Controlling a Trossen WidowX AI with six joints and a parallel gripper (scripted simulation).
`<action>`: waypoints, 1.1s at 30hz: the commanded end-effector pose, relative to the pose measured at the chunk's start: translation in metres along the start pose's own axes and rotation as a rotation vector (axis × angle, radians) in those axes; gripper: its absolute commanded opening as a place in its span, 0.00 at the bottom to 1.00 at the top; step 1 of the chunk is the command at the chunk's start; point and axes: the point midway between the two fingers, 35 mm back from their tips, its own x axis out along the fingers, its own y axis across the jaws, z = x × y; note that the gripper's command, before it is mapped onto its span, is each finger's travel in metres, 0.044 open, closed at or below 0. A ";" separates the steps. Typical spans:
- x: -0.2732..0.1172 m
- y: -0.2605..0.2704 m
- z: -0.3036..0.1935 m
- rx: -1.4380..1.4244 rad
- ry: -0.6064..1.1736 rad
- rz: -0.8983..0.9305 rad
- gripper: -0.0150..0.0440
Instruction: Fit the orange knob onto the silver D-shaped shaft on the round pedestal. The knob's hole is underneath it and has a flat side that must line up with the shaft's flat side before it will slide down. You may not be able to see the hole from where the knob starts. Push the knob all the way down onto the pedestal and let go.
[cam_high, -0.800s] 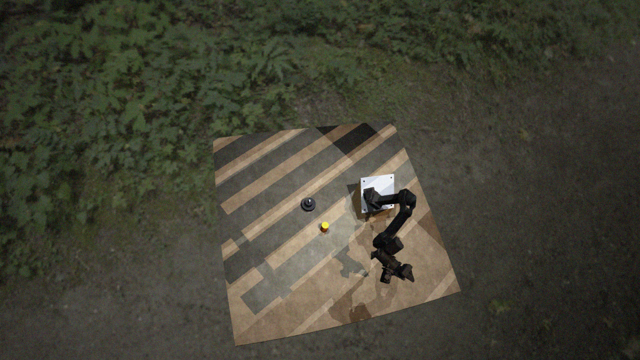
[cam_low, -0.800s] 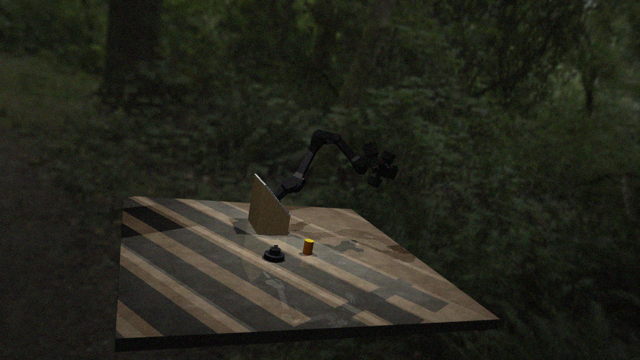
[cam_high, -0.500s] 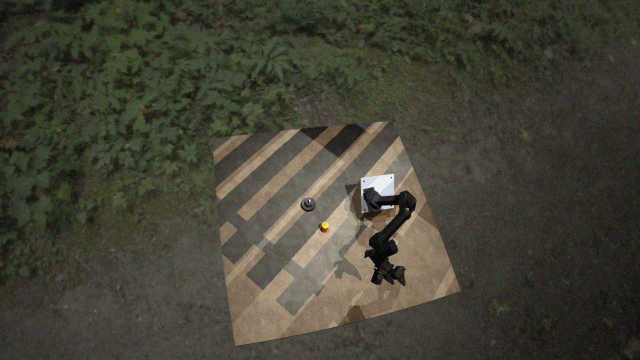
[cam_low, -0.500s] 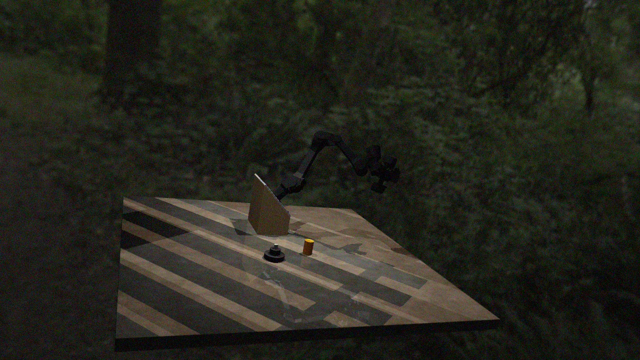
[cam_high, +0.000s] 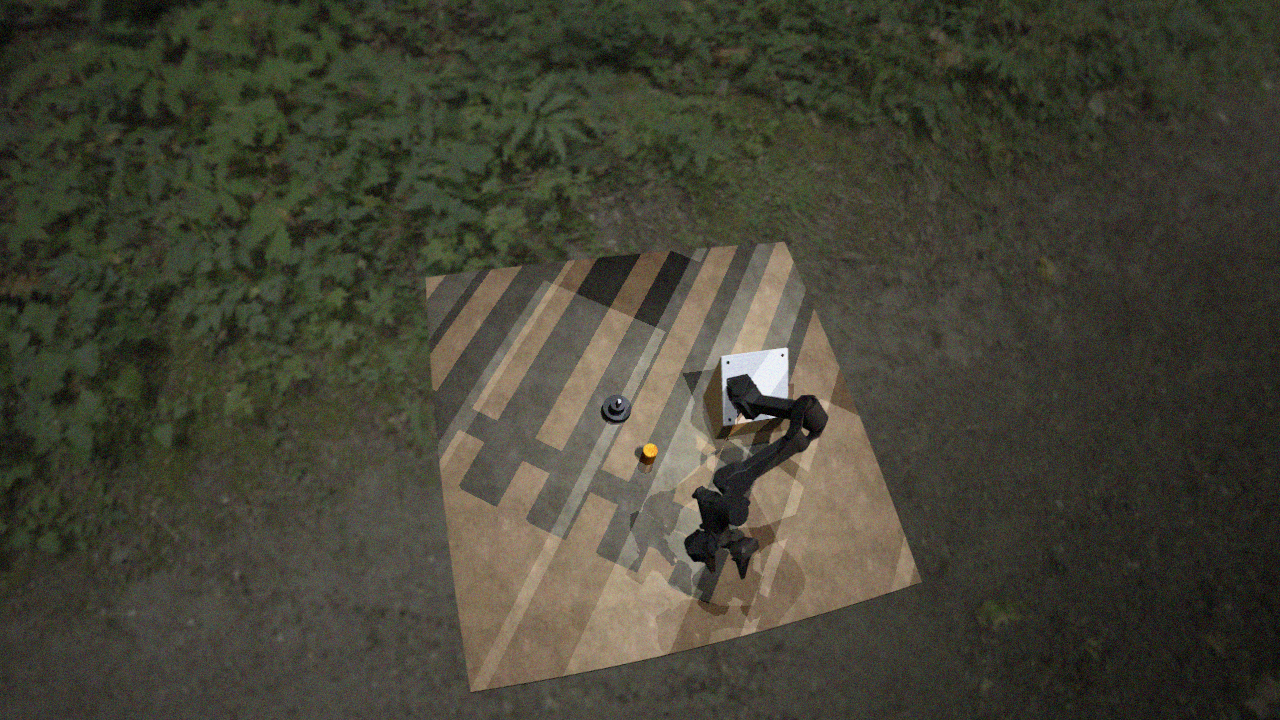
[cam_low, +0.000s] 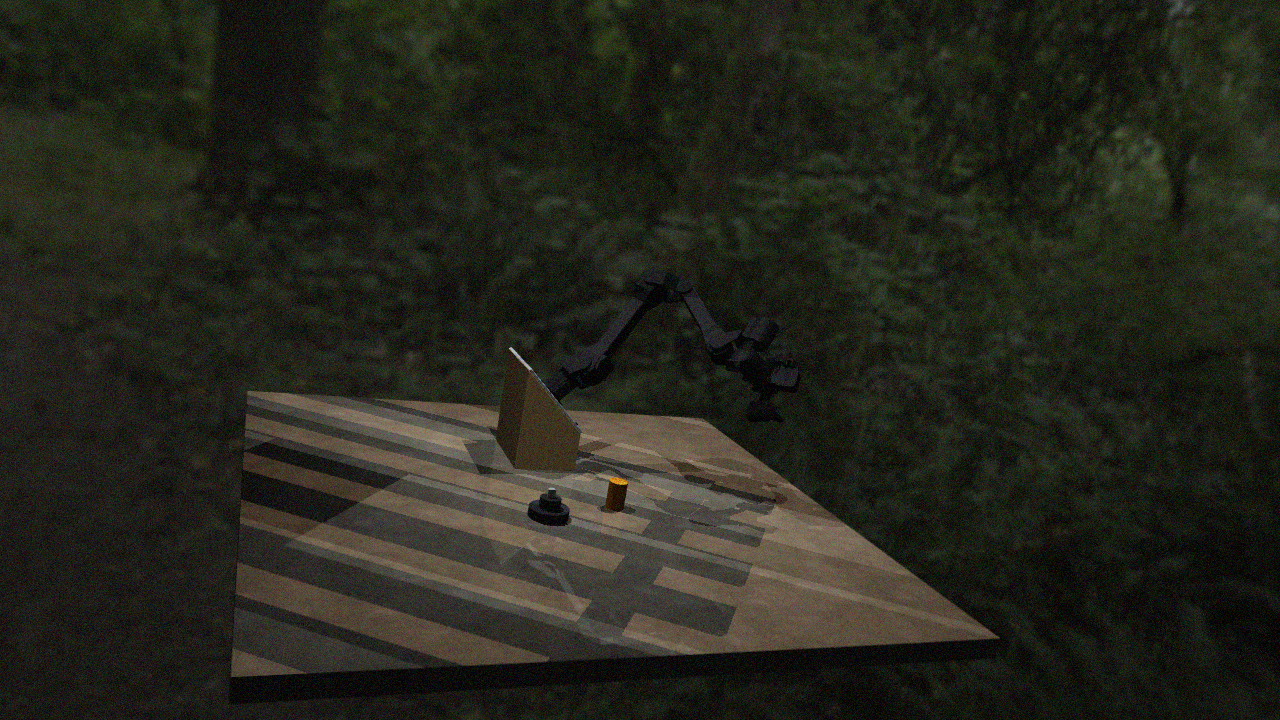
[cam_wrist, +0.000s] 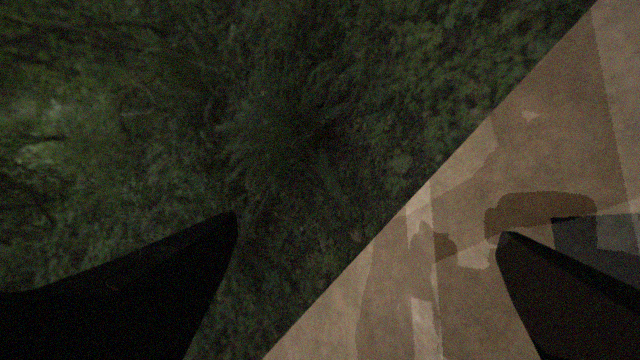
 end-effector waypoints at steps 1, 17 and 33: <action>-0.026 -0.070 0.018 -0.126 -0.074 -0.196 1.00; -0.115 -0.199 0.010 -0.365 0.008 -0.619 1.00; -0.216 -0.271 -0.063 -0.497 0.367 -0.837 1.00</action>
